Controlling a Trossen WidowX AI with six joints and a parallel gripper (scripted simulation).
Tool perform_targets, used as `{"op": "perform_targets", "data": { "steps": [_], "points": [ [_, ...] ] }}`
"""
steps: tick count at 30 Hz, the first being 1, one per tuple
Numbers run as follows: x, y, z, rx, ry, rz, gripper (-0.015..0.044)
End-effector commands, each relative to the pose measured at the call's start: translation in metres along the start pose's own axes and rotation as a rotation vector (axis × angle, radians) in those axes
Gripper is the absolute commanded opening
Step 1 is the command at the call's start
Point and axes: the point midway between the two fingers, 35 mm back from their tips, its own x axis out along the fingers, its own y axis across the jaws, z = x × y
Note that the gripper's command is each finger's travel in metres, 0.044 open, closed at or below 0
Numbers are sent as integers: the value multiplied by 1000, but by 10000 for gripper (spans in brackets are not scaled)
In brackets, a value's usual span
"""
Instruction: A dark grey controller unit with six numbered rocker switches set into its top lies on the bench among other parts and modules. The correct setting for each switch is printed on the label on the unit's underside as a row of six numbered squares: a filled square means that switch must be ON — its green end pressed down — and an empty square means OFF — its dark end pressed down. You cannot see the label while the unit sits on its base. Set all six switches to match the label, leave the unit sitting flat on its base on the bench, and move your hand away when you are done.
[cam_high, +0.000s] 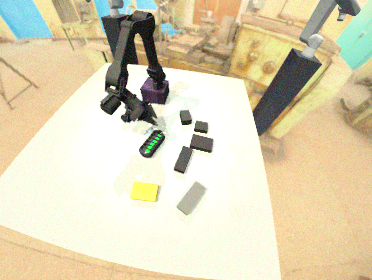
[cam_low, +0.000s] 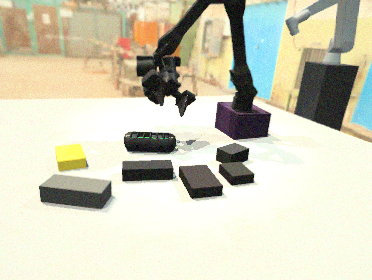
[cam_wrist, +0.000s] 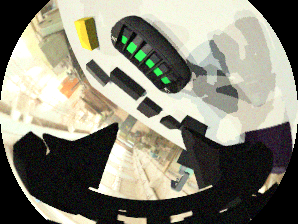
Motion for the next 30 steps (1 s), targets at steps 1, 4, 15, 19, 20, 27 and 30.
{"op": "perform_targets", "data": {
  "steps": [1,4,15,19,20,27,30],
  "points": [
    [0,0,0,0,0,0,374],
    [0,0,1,-2,-3,-6,295],
    [31,29,35,-165,-176,-356,6],
    [42,41,45,-242,-245,-485,0],
    [45,44,47,-262,-262,-516,0],
    [63,67,59,-412,-385,-734,0],
    [71,76,62,-481,-439,-824,0]
  ]
}}
